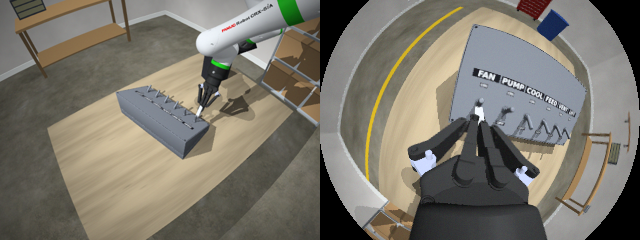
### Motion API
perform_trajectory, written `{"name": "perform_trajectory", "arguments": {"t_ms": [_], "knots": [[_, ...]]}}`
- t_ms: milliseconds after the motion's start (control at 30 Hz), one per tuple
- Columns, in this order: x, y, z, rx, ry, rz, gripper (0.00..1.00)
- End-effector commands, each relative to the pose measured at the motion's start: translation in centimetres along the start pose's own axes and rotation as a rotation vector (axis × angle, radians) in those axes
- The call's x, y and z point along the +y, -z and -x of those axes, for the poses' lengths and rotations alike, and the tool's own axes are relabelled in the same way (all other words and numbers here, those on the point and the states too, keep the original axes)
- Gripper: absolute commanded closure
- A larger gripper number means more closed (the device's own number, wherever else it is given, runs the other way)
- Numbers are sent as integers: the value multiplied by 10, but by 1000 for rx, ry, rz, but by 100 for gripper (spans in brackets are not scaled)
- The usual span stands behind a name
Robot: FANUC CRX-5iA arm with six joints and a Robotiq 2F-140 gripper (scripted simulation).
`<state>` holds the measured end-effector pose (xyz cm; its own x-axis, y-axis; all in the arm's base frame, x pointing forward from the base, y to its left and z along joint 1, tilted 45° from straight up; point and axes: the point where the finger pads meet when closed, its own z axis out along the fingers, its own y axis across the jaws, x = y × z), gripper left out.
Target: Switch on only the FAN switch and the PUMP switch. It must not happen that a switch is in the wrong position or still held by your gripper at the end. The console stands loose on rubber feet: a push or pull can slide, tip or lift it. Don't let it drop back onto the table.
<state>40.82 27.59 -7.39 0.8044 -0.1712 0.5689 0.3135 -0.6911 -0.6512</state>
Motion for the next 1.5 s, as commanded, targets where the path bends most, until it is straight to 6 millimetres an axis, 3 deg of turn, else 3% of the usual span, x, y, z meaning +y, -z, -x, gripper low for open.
{"name": "perform_trajectory", "arguments": {"t_ms": [0,1133,1300,1467], "knots": [[0,0,0,0,0,0,100],[0,1,12,0,0,0,100],[0,15,12,0,0,0,100],[0,43,12,0,0,0,100]]}}
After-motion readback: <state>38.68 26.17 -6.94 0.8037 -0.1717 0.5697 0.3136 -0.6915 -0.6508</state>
